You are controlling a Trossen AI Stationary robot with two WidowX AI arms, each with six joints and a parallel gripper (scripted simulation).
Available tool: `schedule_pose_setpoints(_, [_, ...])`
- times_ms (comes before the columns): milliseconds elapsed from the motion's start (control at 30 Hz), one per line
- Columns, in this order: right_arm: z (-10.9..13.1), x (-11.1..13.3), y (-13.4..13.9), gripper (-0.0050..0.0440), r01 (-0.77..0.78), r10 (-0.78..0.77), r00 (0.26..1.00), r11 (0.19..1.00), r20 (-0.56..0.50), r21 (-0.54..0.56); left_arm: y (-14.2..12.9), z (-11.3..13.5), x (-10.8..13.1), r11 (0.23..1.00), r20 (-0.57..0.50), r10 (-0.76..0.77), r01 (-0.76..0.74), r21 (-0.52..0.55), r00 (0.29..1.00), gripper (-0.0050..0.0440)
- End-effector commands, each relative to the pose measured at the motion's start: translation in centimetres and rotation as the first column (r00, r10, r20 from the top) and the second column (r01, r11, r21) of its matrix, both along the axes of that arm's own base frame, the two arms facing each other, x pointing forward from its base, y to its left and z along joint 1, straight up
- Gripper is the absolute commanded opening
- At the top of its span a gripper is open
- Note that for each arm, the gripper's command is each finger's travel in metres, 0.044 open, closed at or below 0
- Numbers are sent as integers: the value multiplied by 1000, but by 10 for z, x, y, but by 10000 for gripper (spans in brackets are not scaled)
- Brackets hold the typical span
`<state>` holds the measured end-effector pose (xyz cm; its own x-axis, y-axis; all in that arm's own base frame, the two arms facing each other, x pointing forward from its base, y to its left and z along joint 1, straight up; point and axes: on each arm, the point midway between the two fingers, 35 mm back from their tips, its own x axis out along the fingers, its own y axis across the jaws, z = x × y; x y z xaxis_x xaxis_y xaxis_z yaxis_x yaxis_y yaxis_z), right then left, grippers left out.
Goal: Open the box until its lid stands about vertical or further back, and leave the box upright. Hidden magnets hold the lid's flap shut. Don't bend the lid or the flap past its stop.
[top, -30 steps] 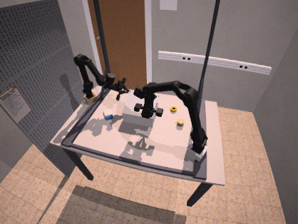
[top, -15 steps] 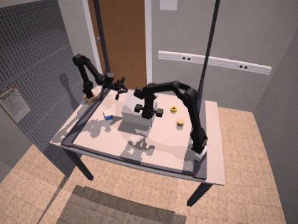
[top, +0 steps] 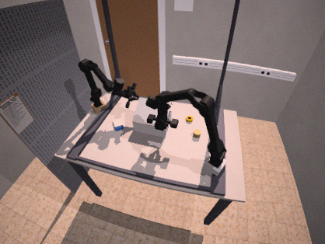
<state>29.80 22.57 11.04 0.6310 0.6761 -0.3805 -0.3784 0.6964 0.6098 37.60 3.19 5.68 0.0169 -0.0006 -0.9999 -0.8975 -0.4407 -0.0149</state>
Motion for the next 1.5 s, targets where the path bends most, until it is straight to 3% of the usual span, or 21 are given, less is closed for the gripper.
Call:
schedule_pose_setpoints(0, [18, 1, 2, 4, -2, 2, 999, 1000, 33, 24, 1, 3, 1, 1000, 8, 1, -1, 3, 1000, -50])
schedule_pose_setpoints(1467, [34, -11, -2, 4, -5, 4, 999, 1000, 35, 23, 1, 3, 1, 1000, 8, 1, -1, 3, 1000, -50])
